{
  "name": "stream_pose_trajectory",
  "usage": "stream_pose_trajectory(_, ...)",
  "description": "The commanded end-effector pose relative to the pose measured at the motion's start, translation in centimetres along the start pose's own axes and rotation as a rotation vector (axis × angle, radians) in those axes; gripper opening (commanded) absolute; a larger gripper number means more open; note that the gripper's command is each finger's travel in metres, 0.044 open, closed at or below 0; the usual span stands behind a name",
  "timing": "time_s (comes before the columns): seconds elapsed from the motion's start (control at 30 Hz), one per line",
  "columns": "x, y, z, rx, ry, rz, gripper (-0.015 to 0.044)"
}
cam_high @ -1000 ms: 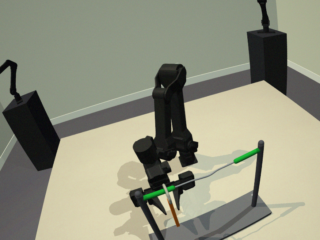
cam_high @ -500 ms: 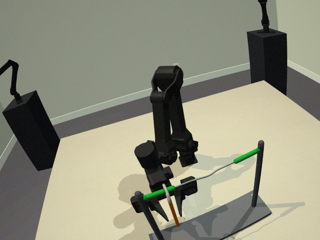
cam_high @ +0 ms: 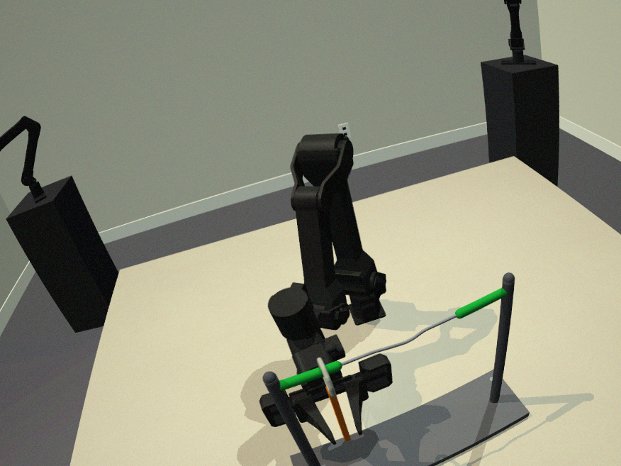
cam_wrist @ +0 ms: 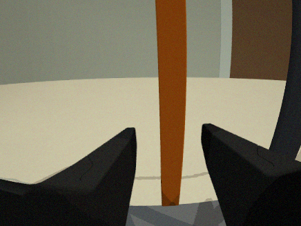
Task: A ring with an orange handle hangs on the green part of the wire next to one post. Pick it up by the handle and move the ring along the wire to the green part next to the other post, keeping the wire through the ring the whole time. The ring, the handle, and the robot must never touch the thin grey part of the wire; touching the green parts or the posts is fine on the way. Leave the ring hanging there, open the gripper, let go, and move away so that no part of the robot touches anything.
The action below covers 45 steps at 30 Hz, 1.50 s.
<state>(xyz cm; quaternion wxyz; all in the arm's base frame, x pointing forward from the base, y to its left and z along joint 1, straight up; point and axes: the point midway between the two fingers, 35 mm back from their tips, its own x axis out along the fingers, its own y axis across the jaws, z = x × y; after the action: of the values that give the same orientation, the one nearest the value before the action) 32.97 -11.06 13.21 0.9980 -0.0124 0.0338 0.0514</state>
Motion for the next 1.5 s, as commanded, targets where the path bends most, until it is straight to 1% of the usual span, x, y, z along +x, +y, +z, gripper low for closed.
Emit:
stream_pose_trajectory(0.0,0.68,0.04,-0.24,0.009,0.004,-0.001,0.016)
stream_pose_trajectory(0.23,1.56,0.2,-0.3,0.009,0.003,-0.001,0.016)
stream_pose_trajectory(1.1,1.56,0.2,-0.3,0.009,0.003,-0.001,0.016)
stream_pose_trajectory(1.27,1.53,0.25,-0.22,0.005,0.001,0.002,0.0029)
stream_pose_trajectory(1.33,1.53,0.25,-0.22,0.005,0.001,0.002,0.0015)
stream_pose_trajectory(1.47,1.53,0.25,-0.22,0.005,0.001,0.002,-0.009)
